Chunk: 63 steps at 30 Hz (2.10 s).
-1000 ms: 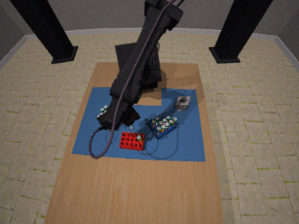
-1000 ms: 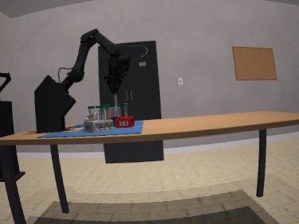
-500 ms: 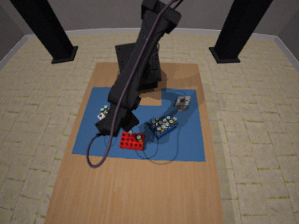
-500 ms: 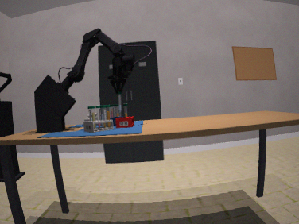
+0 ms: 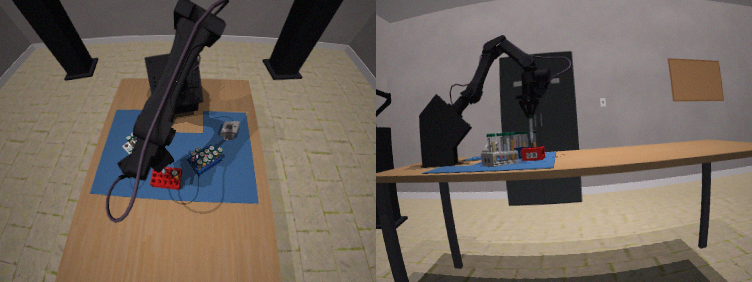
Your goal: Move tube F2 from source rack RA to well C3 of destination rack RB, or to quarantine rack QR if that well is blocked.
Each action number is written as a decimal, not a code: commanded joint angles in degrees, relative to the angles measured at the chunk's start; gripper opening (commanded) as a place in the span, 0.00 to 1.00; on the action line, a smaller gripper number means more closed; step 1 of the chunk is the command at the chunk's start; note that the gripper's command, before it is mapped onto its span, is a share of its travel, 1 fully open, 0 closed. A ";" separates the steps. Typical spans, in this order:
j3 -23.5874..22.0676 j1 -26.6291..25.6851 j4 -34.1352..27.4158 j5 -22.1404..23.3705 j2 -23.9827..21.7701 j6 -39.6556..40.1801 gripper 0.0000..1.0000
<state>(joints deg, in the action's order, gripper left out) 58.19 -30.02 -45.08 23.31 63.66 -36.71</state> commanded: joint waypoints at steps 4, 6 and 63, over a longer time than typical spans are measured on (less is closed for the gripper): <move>0.96 0.02 -0.59 -0.49 -0.51 -0.14 0.00; 0.96 0.02 -0.59 -0.49 -0.51 -0.14 0.00; 1.20 1.33 1.87 -1.70 1.02 -1.44 0.00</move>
<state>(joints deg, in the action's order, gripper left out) 59.05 -28.84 -44.58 22.46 64.95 -37.69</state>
